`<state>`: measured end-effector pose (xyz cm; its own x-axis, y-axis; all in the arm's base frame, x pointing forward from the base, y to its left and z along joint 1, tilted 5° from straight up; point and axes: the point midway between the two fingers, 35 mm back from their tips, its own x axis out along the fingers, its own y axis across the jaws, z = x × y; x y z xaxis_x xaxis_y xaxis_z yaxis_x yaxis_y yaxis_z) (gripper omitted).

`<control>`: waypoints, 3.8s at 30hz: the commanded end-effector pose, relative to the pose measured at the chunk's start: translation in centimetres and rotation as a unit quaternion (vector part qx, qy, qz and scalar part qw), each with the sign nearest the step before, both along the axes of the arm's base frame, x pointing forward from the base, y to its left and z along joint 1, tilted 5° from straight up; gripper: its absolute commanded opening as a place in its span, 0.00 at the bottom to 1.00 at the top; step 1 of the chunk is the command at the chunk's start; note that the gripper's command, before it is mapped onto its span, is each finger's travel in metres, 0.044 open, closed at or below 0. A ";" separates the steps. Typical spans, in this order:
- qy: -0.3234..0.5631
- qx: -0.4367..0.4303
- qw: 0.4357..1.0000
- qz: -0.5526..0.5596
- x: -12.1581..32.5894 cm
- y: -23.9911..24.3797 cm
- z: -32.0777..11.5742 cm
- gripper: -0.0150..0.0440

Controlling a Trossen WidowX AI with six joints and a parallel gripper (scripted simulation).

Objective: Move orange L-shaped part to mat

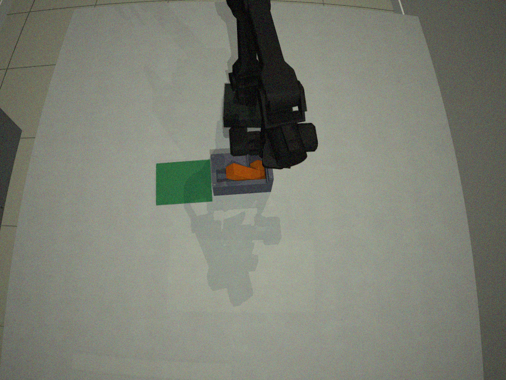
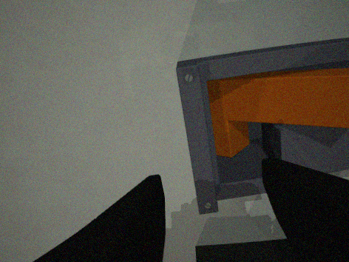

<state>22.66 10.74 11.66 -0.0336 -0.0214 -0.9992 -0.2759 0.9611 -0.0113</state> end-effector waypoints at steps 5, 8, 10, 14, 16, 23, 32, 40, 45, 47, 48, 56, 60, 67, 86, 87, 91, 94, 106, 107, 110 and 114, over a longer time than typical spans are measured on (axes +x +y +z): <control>-0.005 -0.009 0.982 -0.190 1.0 -1.7 0.1 0.73; -0.008 -0.016 0.936 -0.351 1.7 -3.2 0.2 0.73; -0.011 -0.021 0.890 -0.455 2.1 -4.3 0.2 0.73; -0.016 -0.031 0.764 -0.645 2.8 -6.5 0.4 0.73; -0.018 -0.034 0.715 -0.698 3.0 -7.2 0.4 0.73; -0.018 -0.034 0.709 -0.705 3.0 -7.3 0.3 0.73; -0.018 -0.034 0.709 -0.705 2.9 -7.4 -2.7 0.73; -0.018 -0.034 0.709 -0.705 2.9 -7.5 -3.6 0.73; -0.018 -0.034 0.709 -0.705 2.9 -7.5 -4.4 0.73; -0.018 -0.034 0.709 -0.705 2.9 -7.5 -4.7 0.73; -0.018 -0.034 0.709 -0.705 2.9 -7.5 -4.9 0.73; -0.018 -0.034 0.709 -0.705 2.8 -7.6 -6.2 0.73; -0.018 -0.034 0.709 -0.705 2.7 -7.6 -6.8 0.73; -0.017 -0.032 0.708 -0.705 2.8 -7.5 -7.2 0.68; -0.017 -0.032 0.708 -0.705 2.8 -7.5 -7.2 0.25; -0.017 -0.032 0.708 -0.705 2.8 -7.5 -7.2 0.25; -0.017 -0.032 0.708 -0.705 2.8 -7.5 -7.0 0.25; -0.017 -0.032 0.708 -0.705 2.8 -7.5 -6.7 0.25; -0.018 -0.034 0.708 -0.705 2.8 -7.5 -4.8 0.25; -0.018 -0.034 0.708 -0.705 2.8 -7.5 -4.6 0.25; -0.018 -0.034 0.709 -0.705 2.8 -7.5 -4.1 0.25; -0.018 -0.034 0.709 -0.705 2.9 -7.5 -3.5 0.25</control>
